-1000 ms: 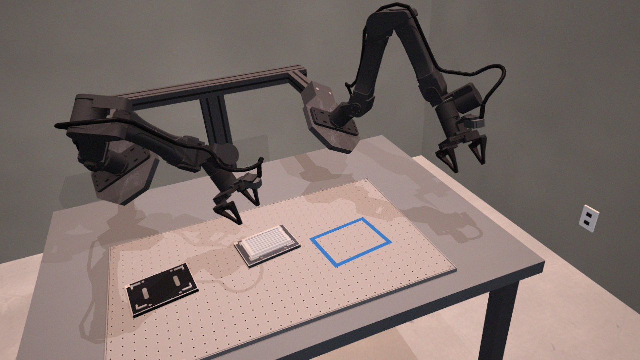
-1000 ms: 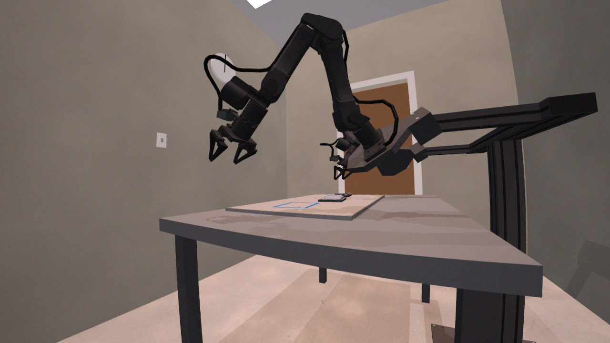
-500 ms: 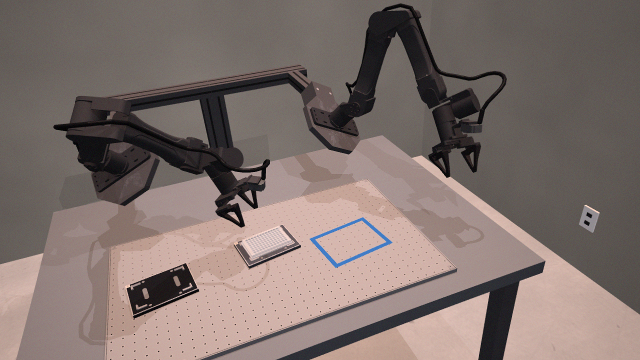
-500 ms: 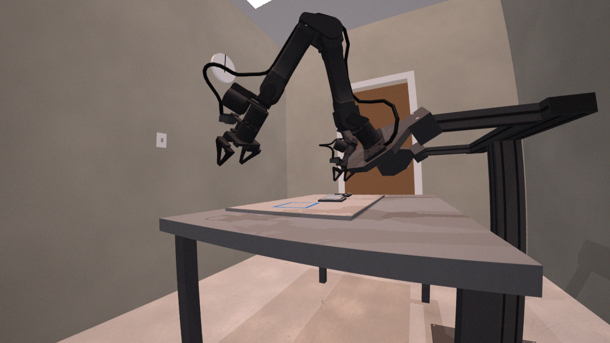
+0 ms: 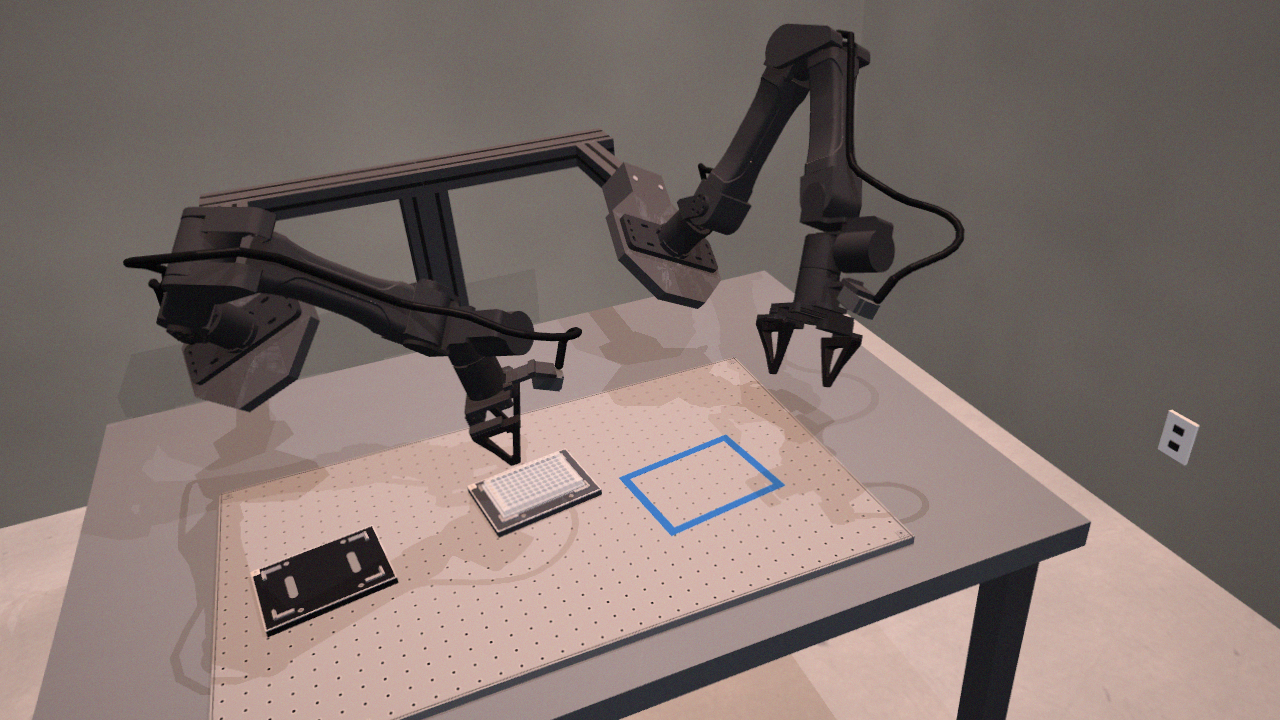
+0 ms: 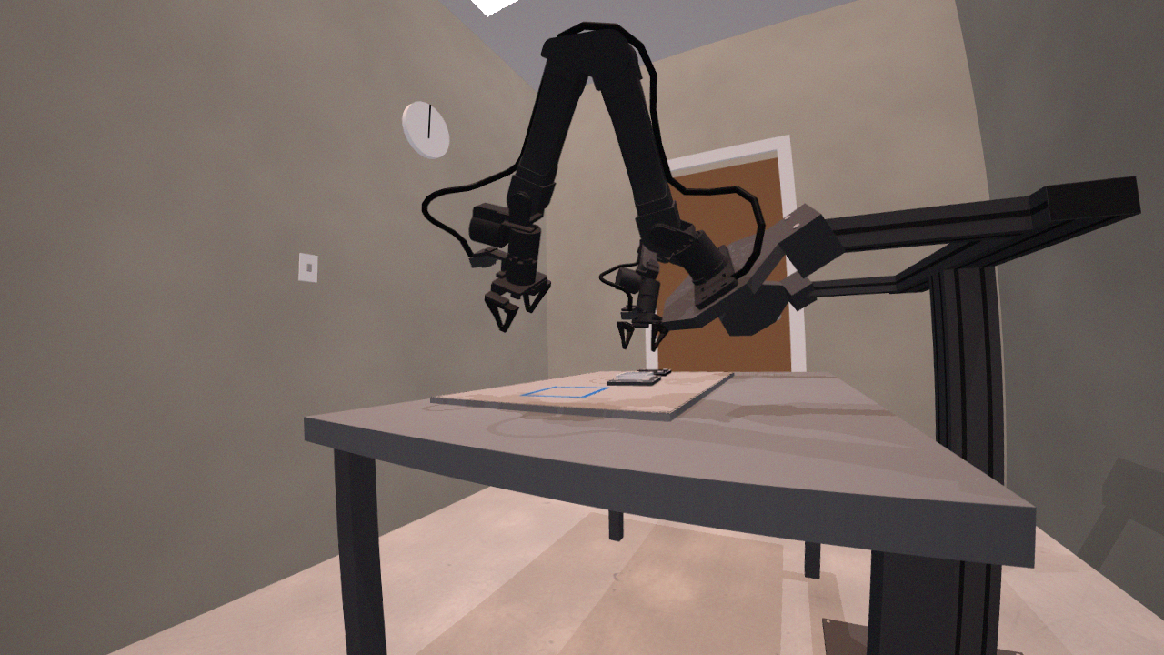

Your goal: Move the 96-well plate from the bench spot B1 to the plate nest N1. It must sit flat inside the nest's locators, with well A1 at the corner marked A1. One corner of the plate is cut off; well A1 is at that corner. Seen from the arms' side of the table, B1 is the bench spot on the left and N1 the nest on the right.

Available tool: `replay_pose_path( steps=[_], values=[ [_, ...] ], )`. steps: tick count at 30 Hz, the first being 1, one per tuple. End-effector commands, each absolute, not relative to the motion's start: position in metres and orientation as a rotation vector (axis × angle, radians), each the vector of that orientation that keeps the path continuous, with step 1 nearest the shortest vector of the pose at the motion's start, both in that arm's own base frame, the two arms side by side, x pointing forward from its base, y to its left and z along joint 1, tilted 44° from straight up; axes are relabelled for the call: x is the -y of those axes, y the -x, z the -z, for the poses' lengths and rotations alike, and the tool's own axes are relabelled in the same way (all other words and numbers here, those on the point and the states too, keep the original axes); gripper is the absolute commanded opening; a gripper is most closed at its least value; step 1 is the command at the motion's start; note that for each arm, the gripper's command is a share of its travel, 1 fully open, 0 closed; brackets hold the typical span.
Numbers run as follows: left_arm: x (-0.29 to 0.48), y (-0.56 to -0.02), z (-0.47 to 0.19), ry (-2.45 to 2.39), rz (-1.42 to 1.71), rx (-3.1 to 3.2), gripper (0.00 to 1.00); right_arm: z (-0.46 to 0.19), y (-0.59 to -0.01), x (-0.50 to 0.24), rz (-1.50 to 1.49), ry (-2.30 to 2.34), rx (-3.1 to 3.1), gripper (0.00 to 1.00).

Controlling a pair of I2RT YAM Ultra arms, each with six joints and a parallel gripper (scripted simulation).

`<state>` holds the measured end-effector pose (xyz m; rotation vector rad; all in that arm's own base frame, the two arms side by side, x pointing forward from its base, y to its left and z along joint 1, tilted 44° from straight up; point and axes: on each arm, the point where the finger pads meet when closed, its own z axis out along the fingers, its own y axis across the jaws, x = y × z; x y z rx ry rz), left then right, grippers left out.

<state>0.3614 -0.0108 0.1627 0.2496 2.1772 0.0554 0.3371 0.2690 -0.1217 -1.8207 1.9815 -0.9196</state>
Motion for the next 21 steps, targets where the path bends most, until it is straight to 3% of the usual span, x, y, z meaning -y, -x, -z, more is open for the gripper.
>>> replay_pose_path(
  steps=[1, 21],
  values=[
    [0.039, -0.341, -0.123, -0.163, -0.044, -2.345, 1.00, 0.127, -0.330, -0.263, 1.058, 2.065, -1.962, 1.00],
    [0.132, -0.222, -0.046, -0.428, -0.345, -2.536, 1.00, 0.134, -0.347, -0.274, 1.193, 2.312, -1.882, 1.00]
  ],
)
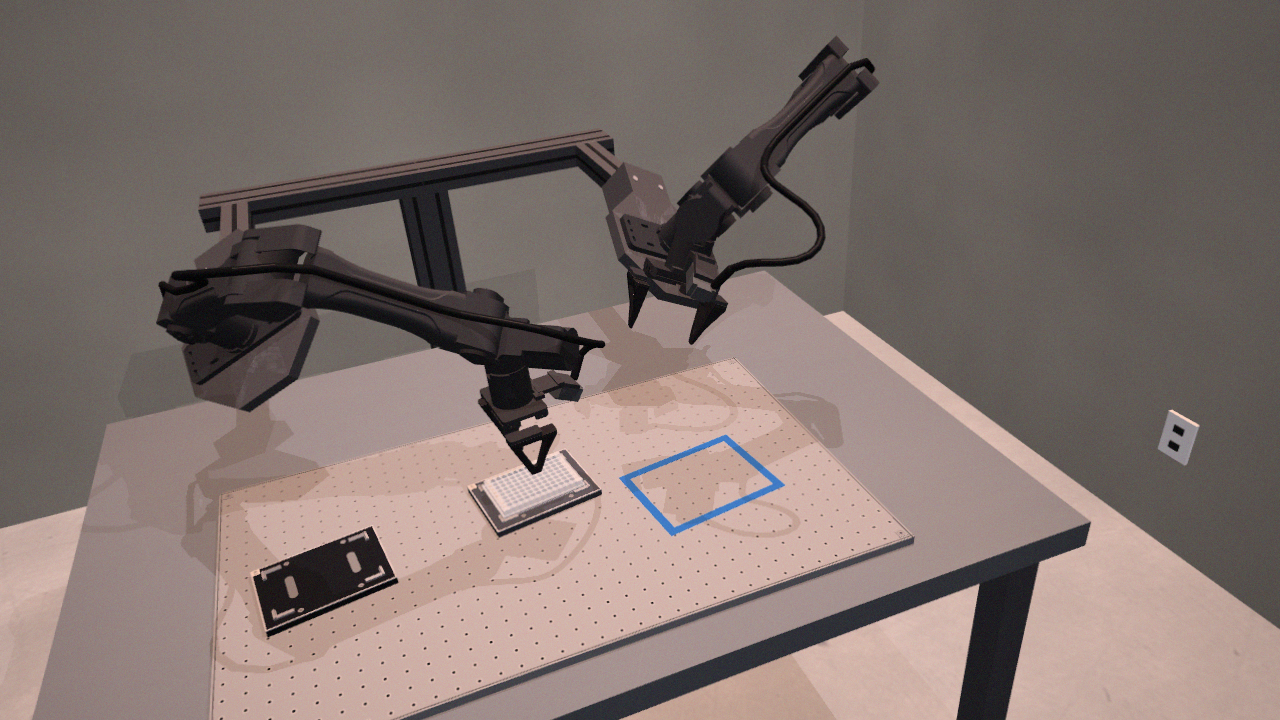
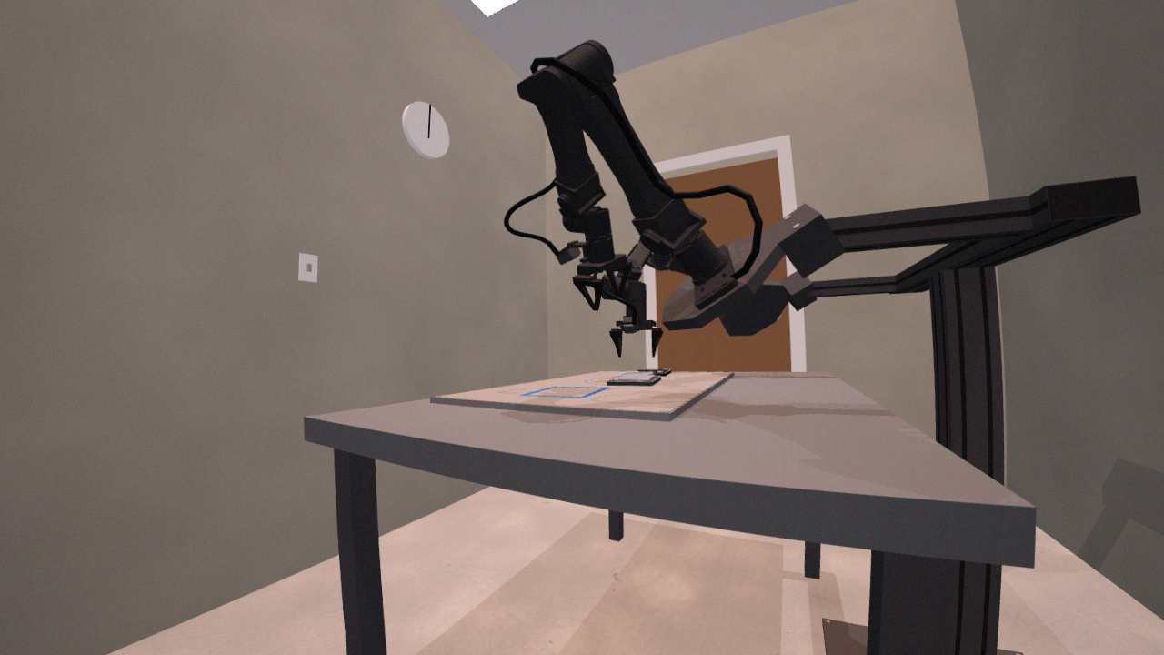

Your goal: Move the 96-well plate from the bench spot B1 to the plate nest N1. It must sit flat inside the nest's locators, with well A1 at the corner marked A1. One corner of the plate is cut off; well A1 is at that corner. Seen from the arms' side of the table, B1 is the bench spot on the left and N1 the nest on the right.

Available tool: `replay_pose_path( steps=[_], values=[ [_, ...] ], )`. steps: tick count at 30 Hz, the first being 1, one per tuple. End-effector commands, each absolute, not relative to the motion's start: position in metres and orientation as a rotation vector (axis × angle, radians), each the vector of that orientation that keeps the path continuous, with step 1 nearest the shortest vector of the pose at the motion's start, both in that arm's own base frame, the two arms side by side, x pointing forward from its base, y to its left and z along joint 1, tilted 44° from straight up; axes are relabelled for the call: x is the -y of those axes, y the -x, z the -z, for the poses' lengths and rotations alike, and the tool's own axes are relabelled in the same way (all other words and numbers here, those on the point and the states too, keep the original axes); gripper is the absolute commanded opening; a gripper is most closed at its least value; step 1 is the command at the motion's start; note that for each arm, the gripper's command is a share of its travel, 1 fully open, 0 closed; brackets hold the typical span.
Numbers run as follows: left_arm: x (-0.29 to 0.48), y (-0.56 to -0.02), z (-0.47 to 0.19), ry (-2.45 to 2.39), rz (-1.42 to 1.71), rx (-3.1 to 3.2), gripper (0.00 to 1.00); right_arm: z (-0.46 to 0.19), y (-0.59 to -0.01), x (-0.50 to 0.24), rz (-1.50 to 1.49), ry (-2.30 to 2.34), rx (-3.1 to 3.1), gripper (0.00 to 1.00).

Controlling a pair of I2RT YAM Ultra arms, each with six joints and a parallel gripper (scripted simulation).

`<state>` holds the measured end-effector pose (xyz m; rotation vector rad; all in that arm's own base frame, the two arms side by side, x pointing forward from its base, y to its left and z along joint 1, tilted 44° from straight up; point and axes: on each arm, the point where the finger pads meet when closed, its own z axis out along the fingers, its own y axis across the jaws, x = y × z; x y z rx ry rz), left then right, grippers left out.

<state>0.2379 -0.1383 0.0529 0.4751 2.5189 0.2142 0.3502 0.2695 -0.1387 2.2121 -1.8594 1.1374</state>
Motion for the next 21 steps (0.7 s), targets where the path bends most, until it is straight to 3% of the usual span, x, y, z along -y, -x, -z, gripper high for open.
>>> replay_pose_path(
  steps=[1, 21],
  values=[
    [0.141, -0.213, -0.043, -0.494, -0.346, -2.522, 1.00, 0.135, -0.348, -0.276, -1.140, -2.213, 1.800, 1.00],
    [0.177, -0.109, -0.052, -1.032, -0.491, -1.954, 1.00, 0.137, -0.352, -0.281, -1.139, -2.220, 1.785, 1.00]
  ],
)
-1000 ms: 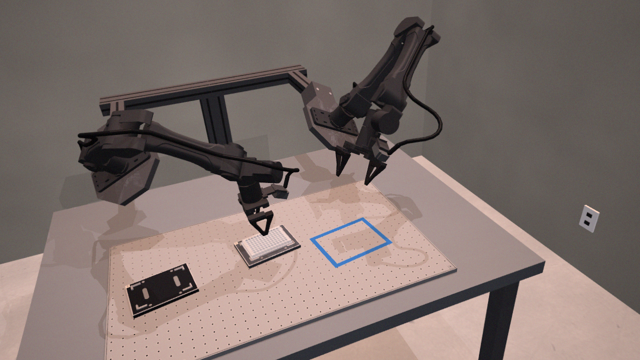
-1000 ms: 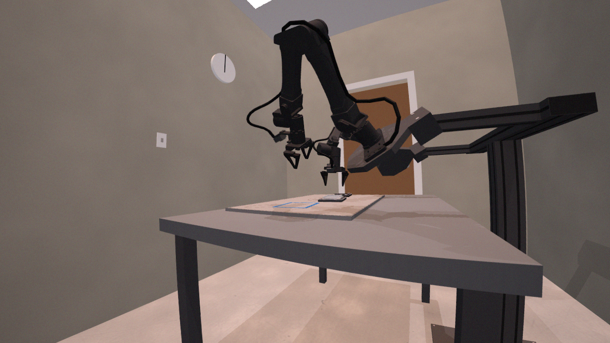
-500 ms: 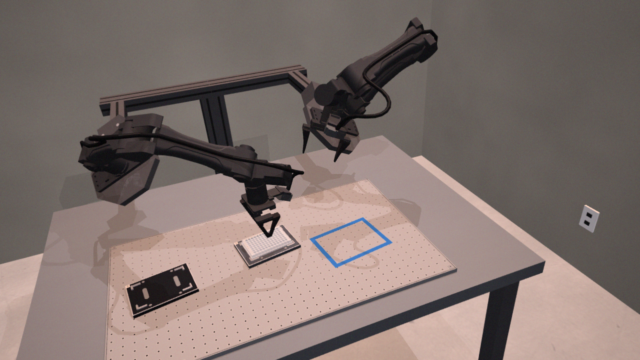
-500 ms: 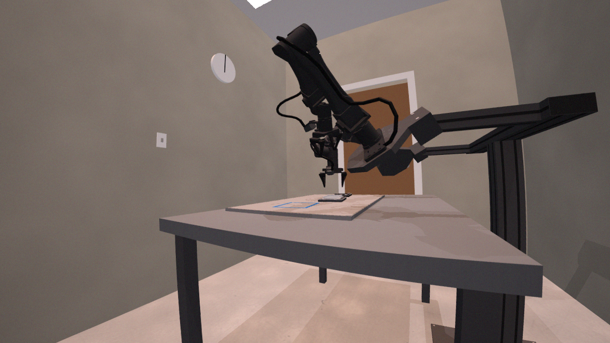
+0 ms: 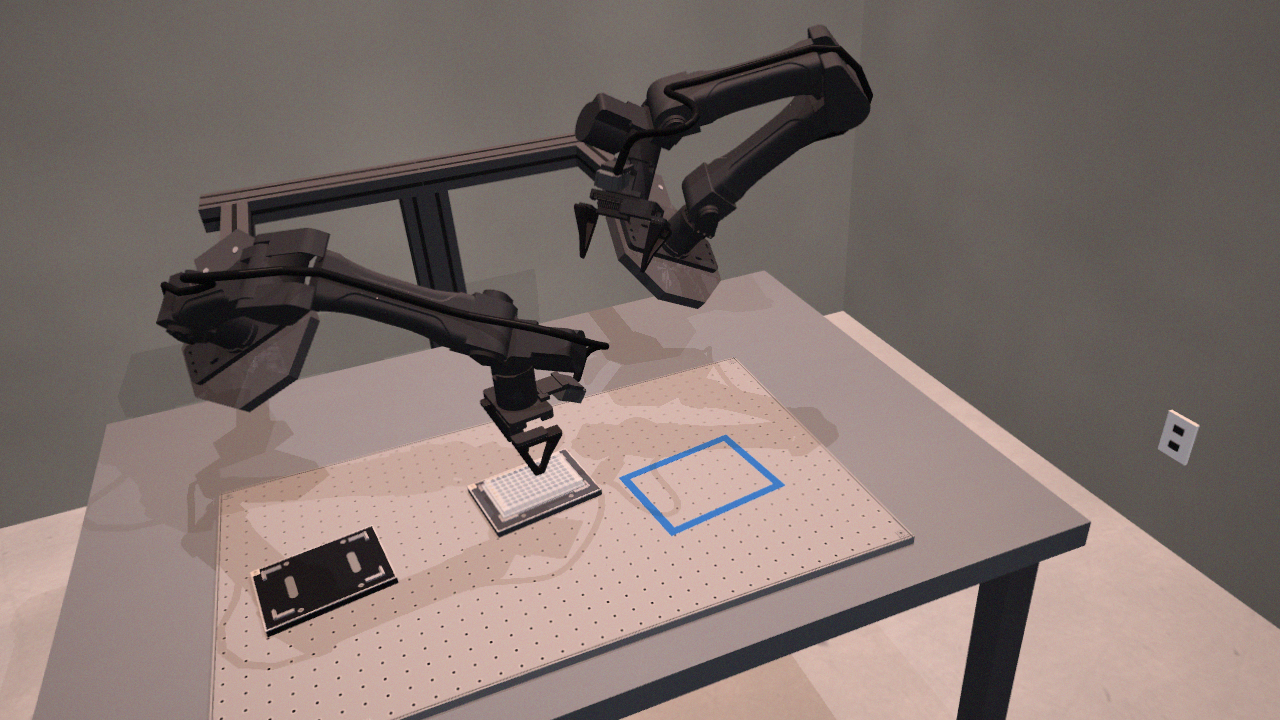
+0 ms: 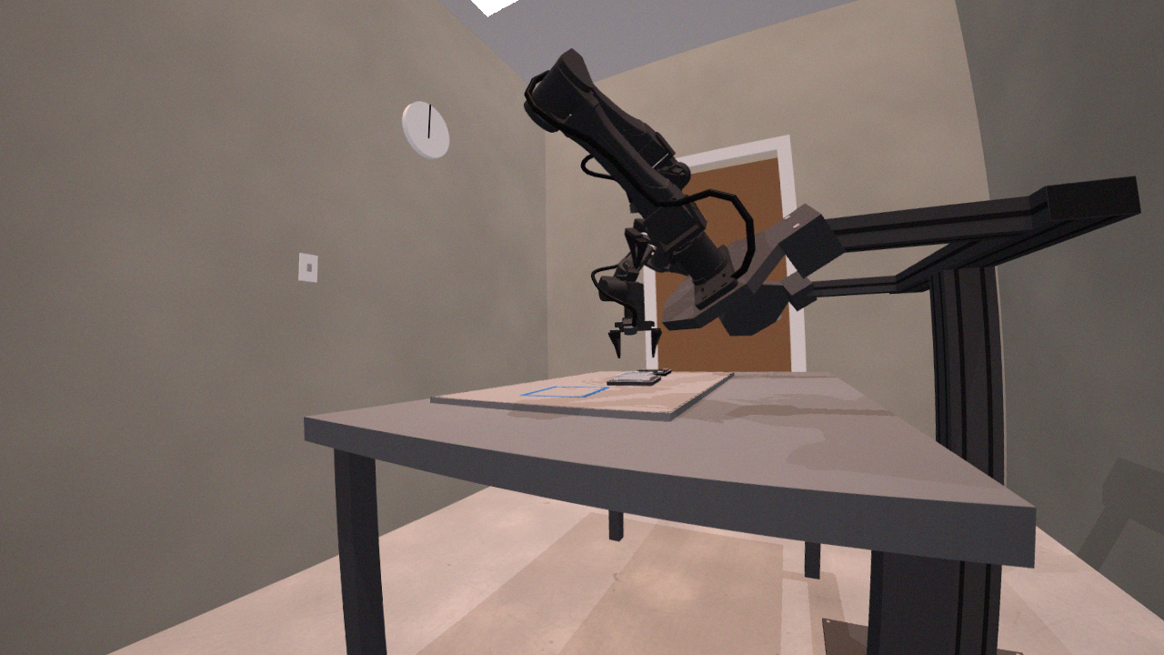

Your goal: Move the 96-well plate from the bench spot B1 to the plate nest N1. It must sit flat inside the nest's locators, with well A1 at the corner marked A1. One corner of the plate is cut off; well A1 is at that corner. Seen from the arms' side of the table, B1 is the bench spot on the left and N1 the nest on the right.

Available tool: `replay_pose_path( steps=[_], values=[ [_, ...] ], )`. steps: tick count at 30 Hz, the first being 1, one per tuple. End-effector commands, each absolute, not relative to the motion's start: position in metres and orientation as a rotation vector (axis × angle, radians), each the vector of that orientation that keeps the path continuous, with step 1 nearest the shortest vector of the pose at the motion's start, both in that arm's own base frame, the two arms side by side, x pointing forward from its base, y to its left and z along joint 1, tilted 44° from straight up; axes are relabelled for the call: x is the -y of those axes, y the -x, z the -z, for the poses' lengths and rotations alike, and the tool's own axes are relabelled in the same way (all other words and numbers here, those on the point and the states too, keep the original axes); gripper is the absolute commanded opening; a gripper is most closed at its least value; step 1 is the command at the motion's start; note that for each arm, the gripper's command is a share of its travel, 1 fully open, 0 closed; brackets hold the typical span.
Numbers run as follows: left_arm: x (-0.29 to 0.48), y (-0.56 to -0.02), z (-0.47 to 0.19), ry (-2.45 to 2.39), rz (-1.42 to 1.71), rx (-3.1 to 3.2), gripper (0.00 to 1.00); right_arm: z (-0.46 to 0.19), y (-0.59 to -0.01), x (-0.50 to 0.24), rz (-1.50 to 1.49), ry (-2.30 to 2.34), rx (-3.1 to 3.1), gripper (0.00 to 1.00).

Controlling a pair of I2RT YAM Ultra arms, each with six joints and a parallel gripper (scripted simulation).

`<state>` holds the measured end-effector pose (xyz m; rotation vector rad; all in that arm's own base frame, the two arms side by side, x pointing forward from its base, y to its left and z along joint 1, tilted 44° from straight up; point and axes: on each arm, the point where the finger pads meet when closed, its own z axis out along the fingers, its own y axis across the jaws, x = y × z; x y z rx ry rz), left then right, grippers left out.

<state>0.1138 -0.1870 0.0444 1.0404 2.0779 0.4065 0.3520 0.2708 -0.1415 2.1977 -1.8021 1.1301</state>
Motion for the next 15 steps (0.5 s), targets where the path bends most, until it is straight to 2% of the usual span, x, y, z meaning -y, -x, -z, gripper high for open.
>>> replay_pose_path(
  steps=[1, 6, 15],
  values=[
    [0.181, -0.103, -0.054, -1.059, -0.476, -1.911, 1.00, 0.137, -0.352, -0.281, -1.139, -2.220, 1.785, 1.00],
    [0.190, -0.079, -0.059, -1.165, -0.417, -1.760, 1.00, 0.137, -0.352, -0.281, -1.139, -2.220, 1.785, 1.00],
    [0.192, -0.071, -0.056, -1.206, -0.396, -1.737, 1.00, 0.137, -0.352, -0.281, -1.139, -2.220, 1.785, 1.00]
  ],
)
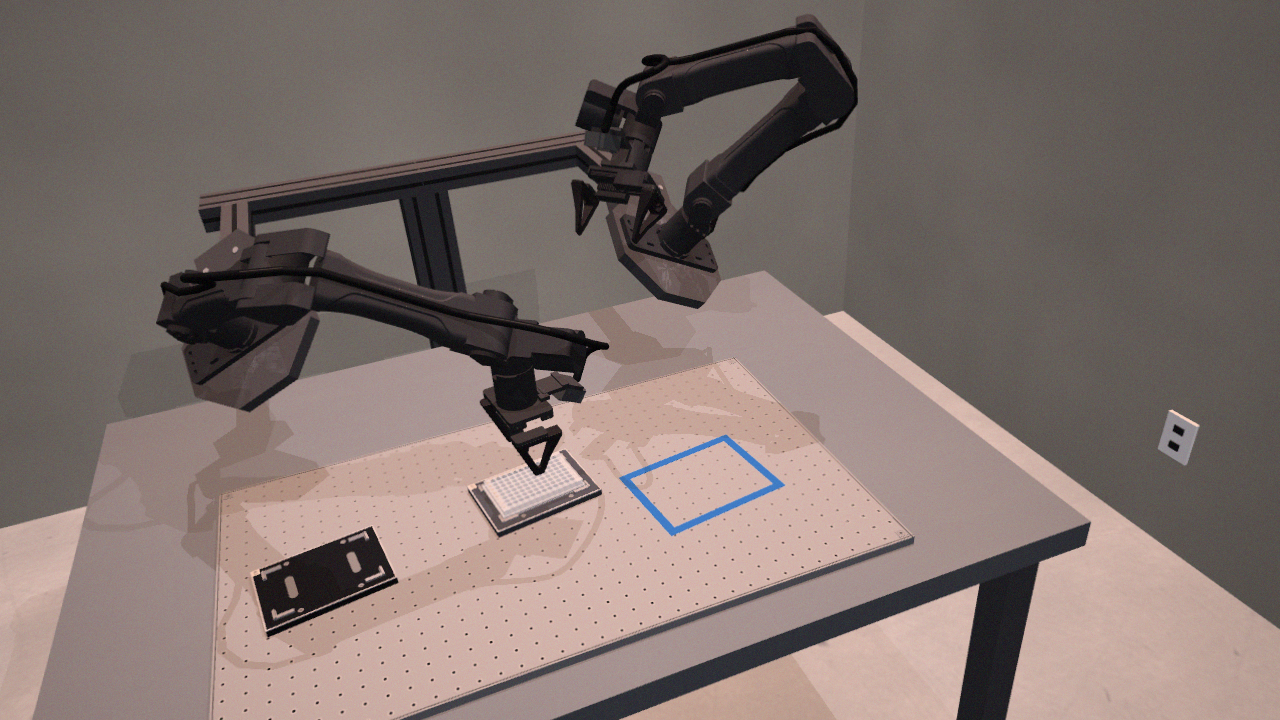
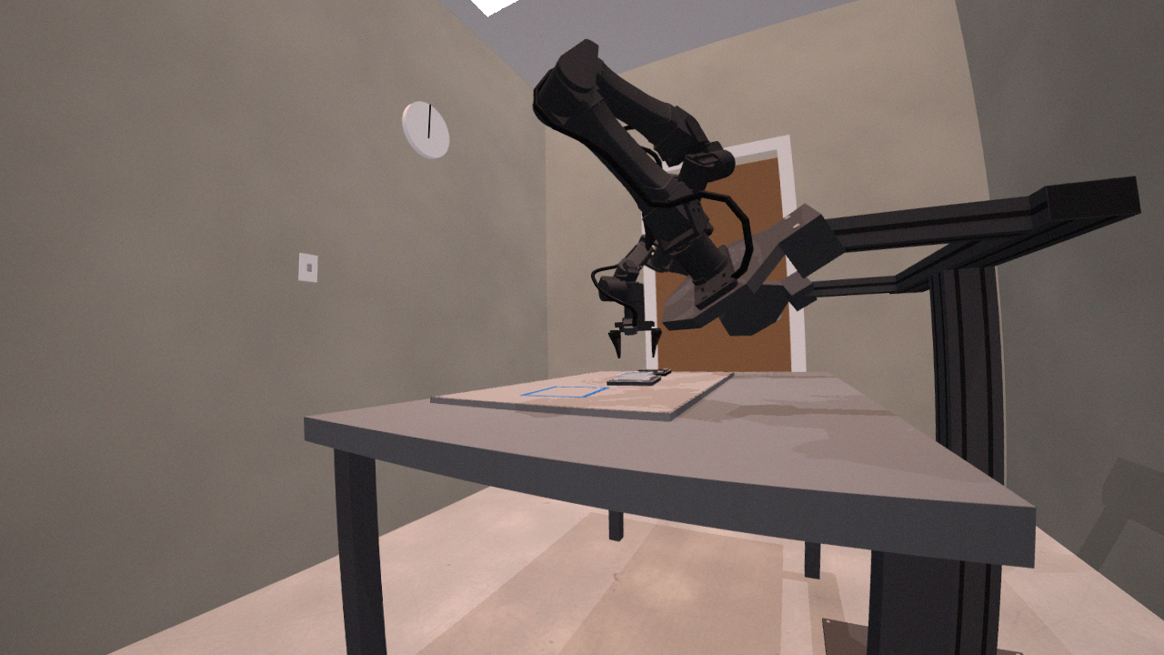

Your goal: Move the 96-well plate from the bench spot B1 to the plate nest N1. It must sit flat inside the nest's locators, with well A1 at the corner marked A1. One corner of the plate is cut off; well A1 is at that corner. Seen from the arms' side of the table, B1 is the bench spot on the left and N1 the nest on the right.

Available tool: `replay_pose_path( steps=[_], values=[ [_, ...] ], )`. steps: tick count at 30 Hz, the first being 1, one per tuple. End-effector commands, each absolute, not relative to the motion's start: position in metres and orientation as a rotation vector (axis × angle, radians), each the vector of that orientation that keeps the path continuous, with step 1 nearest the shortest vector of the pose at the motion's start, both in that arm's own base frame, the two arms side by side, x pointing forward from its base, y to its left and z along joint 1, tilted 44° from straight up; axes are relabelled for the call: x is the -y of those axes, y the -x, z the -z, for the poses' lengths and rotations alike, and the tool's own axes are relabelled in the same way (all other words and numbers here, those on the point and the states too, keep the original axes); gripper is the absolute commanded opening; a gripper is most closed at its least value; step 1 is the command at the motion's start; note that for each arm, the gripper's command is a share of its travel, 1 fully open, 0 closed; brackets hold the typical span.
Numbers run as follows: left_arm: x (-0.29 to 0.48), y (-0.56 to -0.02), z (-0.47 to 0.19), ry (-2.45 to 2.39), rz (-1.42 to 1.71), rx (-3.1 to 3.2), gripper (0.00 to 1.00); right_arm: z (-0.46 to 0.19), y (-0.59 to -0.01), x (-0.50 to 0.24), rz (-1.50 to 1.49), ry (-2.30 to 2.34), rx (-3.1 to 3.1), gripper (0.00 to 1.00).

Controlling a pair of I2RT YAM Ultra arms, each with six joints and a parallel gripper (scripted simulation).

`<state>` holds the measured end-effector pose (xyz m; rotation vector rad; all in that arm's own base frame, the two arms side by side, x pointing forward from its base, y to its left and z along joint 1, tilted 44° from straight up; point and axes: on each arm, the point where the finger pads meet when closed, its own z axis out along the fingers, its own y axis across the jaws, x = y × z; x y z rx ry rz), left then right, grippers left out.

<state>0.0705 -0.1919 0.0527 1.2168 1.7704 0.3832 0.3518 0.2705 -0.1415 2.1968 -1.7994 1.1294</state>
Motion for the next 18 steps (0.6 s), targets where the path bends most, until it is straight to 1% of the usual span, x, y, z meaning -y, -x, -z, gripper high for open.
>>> replay_pose_path(
  steps=[1, 18],
  values=[
    [0.192, -0.071, -0.056, -1.206, -0.396, -1.737, 1.00, 0.137, -0.352, -0.281, -1.139, -2.220, 1.785, 1.00],
    [0.192, -0.071, -0.056, -1.206, -0.396, -1.737, 1.00, 0.156, -0.365, -0.275, -1.145, -2.226, 1.796, 1.00]
  ],
)
